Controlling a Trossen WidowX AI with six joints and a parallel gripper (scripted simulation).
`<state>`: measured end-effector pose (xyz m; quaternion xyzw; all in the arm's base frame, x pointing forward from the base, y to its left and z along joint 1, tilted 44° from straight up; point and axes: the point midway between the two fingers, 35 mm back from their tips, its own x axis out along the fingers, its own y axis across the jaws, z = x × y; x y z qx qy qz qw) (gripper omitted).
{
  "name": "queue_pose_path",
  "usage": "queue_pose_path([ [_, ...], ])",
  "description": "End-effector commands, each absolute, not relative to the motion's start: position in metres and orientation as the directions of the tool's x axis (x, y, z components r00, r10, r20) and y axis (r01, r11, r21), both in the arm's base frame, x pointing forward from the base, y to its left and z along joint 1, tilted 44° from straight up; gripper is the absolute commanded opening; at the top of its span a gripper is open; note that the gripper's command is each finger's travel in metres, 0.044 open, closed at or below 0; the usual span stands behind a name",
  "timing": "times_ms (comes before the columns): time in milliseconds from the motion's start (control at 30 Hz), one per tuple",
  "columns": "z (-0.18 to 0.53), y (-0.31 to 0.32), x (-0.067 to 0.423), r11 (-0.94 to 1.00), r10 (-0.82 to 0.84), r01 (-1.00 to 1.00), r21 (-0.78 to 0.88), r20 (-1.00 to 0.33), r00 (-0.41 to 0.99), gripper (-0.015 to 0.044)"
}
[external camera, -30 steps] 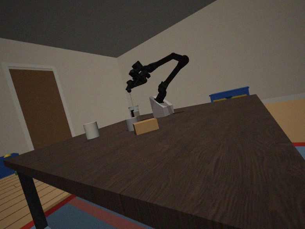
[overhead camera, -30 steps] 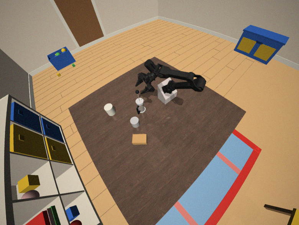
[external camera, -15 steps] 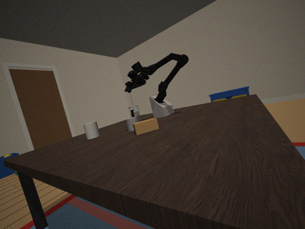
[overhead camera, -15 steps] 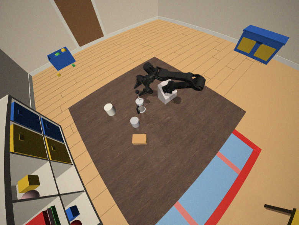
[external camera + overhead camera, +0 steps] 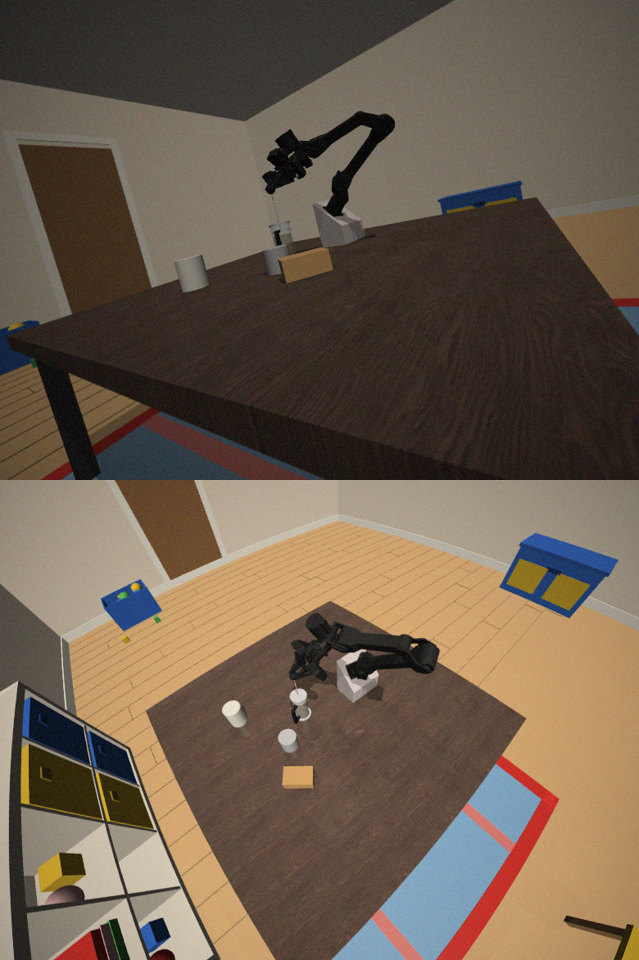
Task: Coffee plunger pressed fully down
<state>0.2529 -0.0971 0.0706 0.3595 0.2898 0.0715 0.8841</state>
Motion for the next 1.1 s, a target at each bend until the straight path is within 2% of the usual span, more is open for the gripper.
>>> queue_pose_path([
  [0, 0.070, -0.097, 0.253, 0.729, 0.335, 0.085, 0.679, -0.462, 0.821, 0.0113],
  [1067, 0.031, -0.074, 0.259, 0.733, 0.335, 0.090, 0.674, -0.472, 0.816, 0.0113],
])
